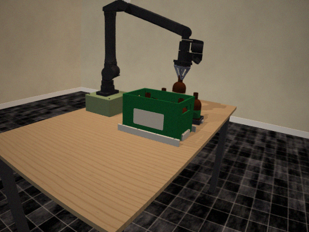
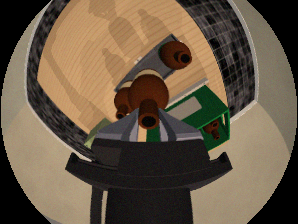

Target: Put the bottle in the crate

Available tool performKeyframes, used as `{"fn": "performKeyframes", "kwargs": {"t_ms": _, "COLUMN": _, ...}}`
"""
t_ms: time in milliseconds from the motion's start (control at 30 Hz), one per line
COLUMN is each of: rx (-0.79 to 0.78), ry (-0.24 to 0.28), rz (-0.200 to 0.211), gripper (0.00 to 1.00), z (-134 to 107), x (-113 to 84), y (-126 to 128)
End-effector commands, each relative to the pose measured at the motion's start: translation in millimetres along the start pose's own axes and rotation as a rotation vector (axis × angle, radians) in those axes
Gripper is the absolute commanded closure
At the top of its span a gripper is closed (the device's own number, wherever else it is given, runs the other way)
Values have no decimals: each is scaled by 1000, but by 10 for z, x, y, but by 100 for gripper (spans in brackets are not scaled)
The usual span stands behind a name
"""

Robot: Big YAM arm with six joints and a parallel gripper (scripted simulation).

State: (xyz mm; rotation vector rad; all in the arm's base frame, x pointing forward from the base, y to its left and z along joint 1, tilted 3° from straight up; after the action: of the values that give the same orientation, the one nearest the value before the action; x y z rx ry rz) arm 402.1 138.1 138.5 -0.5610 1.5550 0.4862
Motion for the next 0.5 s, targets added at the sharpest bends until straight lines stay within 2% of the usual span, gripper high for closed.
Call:
{"fn": "performKeyframes", "kwargs": {"t_ms": 0, "rx": 5, "ry": -116, "rz": -35, "gripper": 100, "z": 298, "x": -554, "y": -66}}
{"fn": "performKeyframes", "kwargs": {"t_ms": 467, "rx": 10, "ry": -116, "rz": -35, "gripper": 100, "z": 299, "x": -695, "y": -77}}
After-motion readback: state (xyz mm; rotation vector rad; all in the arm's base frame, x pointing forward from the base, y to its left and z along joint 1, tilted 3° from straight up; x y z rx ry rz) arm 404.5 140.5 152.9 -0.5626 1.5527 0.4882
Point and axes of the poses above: the point where the finger pads meet when closed, its own x axis out along the fingers, its own y axis across the jaws, z = x × y, the point moved 1 cm from there along -x, back along the fingers, and after that the axes turned 14 degrees about x, right-handed, at the moved point
